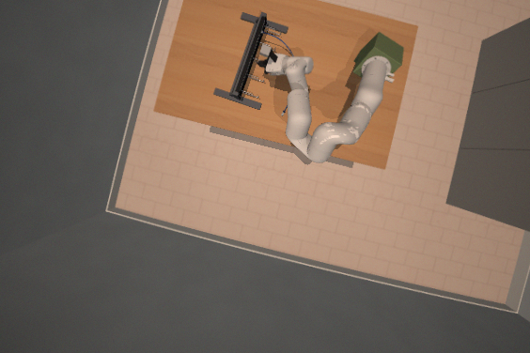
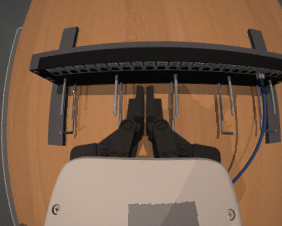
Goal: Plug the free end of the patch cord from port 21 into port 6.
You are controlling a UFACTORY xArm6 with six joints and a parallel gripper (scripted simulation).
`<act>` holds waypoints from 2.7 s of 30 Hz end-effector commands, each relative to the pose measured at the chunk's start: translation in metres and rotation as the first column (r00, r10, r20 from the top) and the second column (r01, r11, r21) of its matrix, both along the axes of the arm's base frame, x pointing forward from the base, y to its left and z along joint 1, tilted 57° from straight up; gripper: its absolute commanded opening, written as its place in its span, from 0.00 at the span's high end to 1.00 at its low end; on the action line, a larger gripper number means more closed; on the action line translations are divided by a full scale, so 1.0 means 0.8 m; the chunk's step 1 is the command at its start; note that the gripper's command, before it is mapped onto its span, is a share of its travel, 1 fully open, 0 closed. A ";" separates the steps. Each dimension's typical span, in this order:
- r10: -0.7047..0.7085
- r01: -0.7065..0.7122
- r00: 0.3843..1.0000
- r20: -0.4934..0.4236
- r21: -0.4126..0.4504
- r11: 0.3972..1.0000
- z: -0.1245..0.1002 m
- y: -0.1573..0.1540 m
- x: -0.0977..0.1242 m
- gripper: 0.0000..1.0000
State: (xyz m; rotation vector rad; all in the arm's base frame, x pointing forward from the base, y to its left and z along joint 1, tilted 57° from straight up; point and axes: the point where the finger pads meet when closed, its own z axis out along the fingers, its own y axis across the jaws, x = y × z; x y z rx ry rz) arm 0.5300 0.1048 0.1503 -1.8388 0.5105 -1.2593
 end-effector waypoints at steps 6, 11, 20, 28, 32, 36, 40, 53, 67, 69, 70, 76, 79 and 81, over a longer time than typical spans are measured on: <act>-0.001 0.001 1.000 0.001 0.000 1.000 0.016 -0.039 -0.086 1.00; -0.001 0.001 1.000 0.001 0.000 1.000 0.020 -0.049 -0.107 1.00; -0.001 0.001 1.000 0.001 0.000 1.000 0.023 -0.057 -0.125 1.00; -0.001 0.001 1.000 0.001 0.000 1.000 0.017 -0.061 -0.124 1.00; -0.001 0.001 1.000 0.001 0.000 1.000 0.005 -0.069 -0.122 1.00; -0.001 0.001 1.000 0.001 0.000 1.000 -0.012 -0.082 -0.120 1.00; -0.001 0.001 1.000 0.001 0.000 1.000 -0.033 -0.096 -0.117 1.00; -0.001 0.001 1.000 0.001 0.000 1.000 -0.075 -0.126 -0.110 1.00; -0.001 0.001 1.000 0.001 0.000 1.000 -0.080 -0.124 -0.101 1.00; -0.001 0.001 1.000 0.001 0.000 1.000 -0.082 -0.120 -0.090 1.00; -0.001 0.001 1.000 0.001 0.000 1.000 -0.083 -0.116 -0.083 1.00; -0.001 0.001 1.000 0.001 0.000 1.000 -0.089 -0.100 -0.046 1.00; -0.001 0.001 1.000 0.001 0.000 1.000 -0.094 -0.087 -0.016 1.00; -0.001 0.001 1.000 0.001 0.000 1.000 -0.097 -0.079 0.002 1.00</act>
